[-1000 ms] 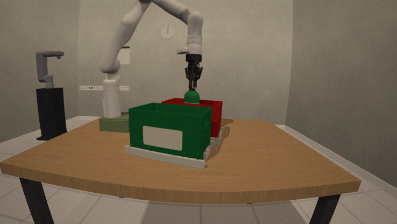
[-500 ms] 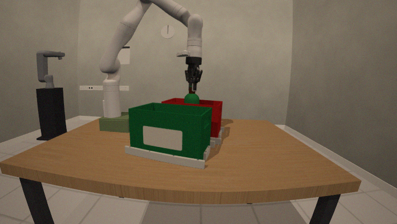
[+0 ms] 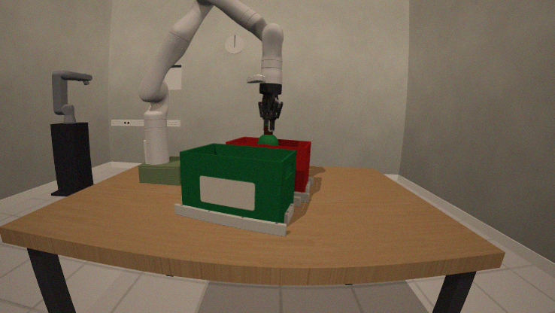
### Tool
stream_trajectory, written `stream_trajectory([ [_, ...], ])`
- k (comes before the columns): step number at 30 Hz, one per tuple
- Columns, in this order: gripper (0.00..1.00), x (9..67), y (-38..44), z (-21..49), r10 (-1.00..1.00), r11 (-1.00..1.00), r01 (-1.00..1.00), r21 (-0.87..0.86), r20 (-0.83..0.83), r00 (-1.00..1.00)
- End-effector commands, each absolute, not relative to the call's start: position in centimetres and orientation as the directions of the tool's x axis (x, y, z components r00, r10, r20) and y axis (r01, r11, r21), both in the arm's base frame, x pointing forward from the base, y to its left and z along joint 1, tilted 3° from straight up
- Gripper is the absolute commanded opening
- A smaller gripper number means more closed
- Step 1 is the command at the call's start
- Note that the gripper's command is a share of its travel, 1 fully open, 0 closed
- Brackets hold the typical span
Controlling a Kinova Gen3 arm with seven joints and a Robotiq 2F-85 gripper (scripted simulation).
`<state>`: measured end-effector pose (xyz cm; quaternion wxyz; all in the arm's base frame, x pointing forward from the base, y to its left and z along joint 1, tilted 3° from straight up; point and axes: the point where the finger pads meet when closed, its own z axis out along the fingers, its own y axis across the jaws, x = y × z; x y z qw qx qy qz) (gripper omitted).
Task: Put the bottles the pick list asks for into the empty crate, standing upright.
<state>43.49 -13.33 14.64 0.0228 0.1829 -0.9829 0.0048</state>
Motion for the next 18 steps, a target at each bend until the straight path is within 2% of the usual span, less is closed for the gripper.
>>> stream_trajectory([
  [1,0.10,43.5,-13.3,14.5,-0.359,0.933,-0.360,-0.002,0.045,-0.932],
  [18,0.10,43.5,-13.4,13.0,-0.359,0.933,-0.360,-0.002,0.045,-0.932],
])
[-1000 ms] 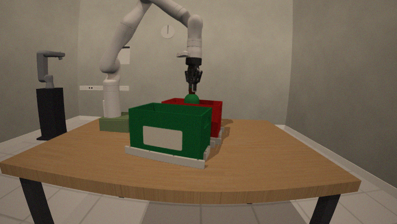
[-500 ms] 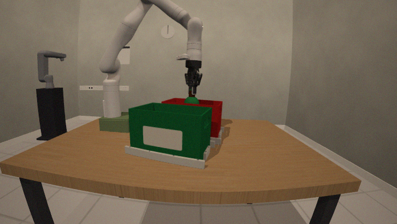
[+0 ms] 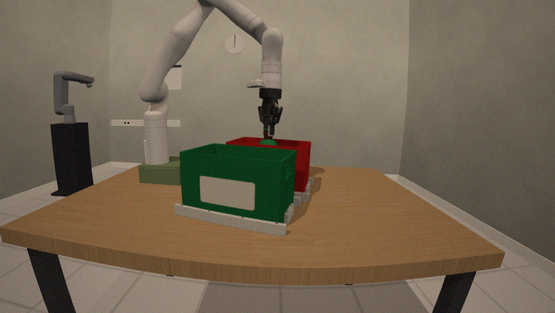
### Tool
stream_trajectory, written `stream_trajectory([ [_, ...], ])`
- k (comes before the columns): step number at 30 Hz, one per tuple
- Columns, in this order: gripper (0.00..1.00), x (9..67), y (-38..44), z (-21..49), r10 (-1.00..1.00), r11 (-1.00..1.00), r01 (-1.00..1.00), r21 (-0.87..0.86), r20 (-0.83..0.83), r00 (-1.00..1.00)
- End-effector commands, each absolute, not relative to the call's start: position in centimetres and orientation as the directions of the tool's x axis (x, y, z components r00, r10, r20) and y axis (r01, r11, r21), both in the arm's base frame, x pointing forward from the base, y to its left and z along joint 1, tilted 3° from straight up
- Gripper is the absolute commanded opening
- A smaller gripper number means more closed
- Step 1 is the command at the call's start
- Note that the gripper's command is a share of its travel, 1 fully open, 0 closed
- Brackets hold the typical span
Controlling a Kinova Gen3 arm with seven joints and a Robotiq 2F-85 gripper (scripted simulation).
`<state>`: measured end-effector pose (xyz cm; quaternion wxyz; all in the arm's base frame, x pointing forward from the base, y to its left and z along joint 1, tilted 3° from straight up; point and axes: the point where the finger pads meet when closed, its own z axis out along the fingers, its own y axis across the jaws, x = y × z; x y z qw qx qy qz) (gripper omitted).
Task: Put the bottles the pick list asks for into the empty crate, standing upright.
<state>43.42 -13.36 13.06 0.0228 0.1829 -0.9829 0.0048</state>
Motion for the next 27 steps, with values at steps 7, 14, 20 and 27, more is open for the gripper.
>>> stream_trajectory([
  [7,0.10,43.4,-13.4,12.3,-0.359,0.933,-0.360,-0.002,0.045,-0.932],
  [14,0.10,43.4,-13.4,11.8,-0.359,0.933,-0.360,-0.002,0.045,-0.932],
  [20,0.10,43.4,-13.4,11.2,-0.359,0.933,-0.360,-0.002,0.045,-0.932],
  [27,0.10,43.4,-13.4,10.5,-0.359,0.933,-0.360,-0.002,0.045,-0.932],
])
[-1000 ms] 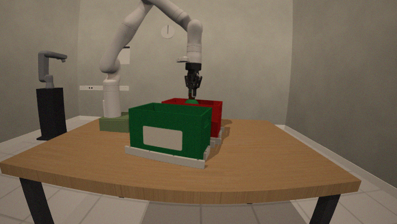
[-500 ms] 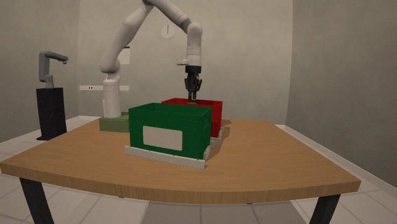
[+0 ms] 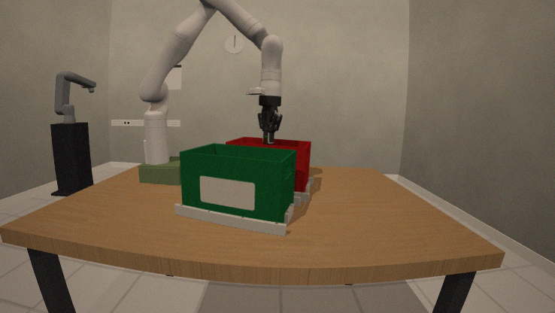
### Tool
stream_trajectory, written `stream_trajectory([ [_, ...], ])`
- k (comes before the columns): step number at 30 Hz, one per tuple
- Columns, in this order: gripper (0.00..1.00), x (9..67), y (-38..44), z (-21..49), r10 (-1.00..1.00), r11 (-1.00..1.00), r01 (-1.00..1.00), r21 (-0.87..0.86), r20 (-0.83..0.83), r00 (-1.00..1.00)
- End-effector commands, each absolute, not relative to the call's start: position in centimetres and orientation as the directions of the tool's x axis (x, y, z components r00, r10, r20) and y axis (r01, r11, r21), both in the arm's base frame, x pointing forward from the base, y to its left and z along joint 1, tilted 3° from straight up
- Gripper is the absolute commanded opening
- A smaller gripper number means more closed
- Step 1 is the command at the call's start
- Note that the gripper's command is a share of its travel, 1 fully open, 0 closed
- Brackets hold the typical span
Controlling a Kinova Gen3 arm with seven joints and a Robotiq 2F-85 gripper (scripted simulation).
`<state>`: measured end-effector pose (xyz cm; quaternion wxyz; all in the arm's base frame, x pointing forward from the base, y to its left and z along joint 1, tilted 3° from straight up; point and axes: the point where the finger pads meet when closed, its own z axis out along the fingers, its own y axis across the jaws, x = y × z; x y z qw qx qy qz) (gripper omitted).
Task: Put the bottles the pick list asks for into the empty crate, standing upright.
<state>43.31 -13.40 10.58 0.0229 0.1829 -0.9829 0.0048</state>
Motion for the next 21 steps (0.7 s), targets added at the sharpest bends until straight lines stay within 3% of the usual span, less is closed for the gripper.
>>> stream_trajectory([
  [1,0.10,43.36,-13.42,10.39,-0.359,0.933,-0.360,-0.002,0.045,-0.932],
  [21,0.10,43.34,-13.43,9.99,-0.359,0.933,-0.360,-0.002,0.045,-0.932],
])
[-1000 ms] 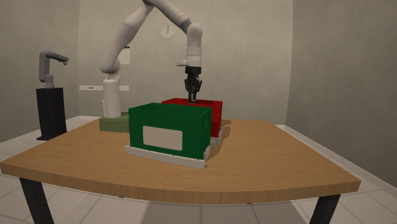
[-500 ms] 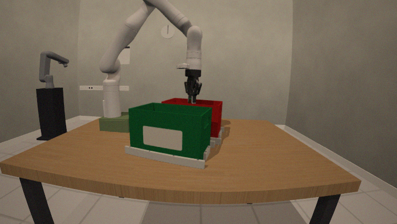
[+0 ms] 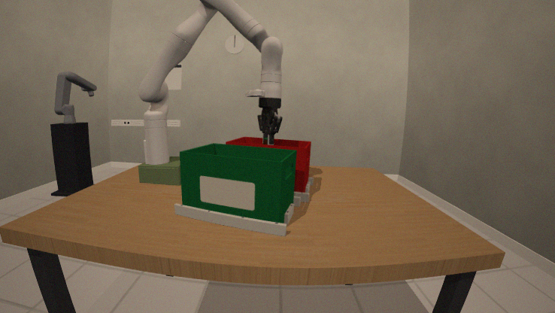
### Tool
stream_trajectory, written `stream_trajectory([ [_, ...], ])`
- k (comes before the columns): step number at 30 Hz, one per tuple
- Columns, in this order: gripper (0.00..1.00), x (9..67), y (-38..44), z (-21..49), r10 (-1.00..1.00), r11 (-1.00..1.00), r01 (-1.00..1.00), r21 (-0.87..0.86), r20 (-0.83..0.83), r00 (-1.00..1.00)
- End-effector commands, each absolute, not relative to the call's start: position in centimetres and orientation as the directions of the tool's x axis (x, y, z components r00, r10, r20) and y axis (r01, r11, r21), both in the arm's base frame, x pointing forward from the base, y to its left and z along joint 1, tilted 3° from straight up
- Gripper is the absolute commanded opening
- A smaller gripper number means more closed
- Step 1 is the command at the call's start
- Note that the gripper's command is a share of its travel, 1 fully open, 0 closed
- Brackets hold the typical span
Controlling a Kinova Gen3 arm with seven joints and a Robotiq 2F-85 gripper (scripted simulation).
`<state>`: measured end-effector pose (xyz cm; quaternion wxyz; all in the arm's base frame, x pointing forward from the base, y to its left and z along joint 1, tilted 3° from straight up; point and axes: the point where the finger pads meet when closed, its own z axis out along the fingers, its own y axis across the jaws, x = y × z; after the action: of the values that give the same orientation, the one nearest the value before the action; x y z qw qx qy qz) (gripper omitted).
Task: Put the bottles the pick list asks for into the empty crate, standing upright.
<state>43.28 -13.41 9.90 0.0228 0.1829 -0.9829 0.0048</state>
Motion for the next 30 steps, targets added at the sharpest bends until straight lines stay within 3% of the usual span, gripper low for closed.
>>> stream_trajectory([
  [1,0.10,43.34,-13.43,9.99,-0.359,0.933,-0.360,-0.002,0.045,-0.932],
  [30,0.10,43.32,-13.43,9.59,-0.359,0.933,-0.360,-0.002,0.045,-0.932],
])
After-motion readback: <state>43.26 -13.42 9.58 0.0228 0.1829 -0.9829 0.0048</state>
